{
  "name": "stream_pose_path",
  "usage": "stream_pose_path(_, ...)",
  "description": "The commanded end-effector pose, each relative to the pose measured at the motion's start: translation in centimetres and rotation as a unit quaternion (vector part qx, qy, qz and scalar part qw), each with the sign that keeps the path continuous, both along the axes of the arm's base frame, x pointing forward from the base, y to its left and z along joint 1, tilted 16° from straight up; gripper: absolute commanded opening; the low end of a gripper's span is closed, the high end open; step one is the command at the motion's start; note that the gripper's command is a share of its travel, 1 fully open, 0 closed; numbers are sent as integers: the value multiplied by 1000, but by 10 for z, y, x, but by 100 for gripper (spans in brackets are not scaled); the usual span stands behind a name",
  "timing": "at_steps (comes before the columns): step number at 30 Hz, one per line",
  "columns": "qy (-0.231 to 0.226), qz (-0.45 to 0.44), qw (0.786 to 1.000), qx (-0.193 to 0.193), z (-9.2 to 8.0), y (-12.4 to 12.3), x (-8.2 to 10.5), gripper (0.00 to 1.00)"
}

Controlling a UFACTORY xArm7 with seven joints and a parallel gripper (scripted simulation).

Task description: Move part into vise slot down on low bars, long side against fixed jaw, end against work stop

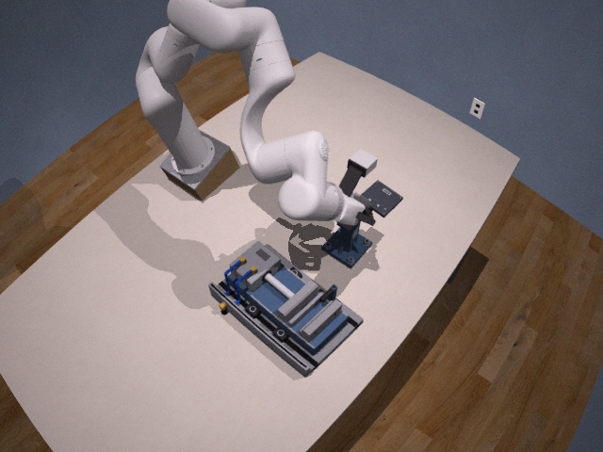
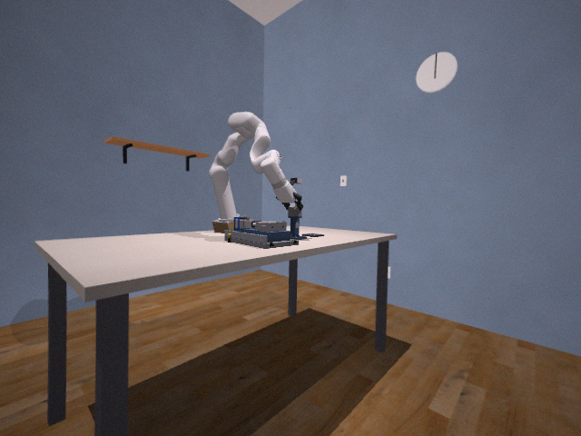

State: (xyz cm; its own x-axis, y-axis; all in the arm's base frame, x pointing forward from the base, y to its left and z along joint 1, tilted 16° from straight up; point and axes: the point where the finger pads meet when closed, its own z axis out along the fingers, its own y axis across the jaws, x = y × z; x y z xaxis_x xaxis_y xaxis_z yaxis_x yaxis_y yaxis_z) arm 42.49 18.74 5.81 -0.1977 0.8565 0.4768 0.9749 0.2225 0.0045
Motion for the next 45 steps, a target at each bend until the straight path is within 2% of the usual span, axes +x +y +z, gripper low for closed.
stream_pose_path(1,-1,0,1000,1,1,1,1,89)
stream_pose_path(23,-1,0,1000,2,1,1,1,89)
stream_pose_path(24,-1,0,1000,2,1,1,1,0)
stream_pose_path(45,-1,0,1000,2,1,1,1,0)
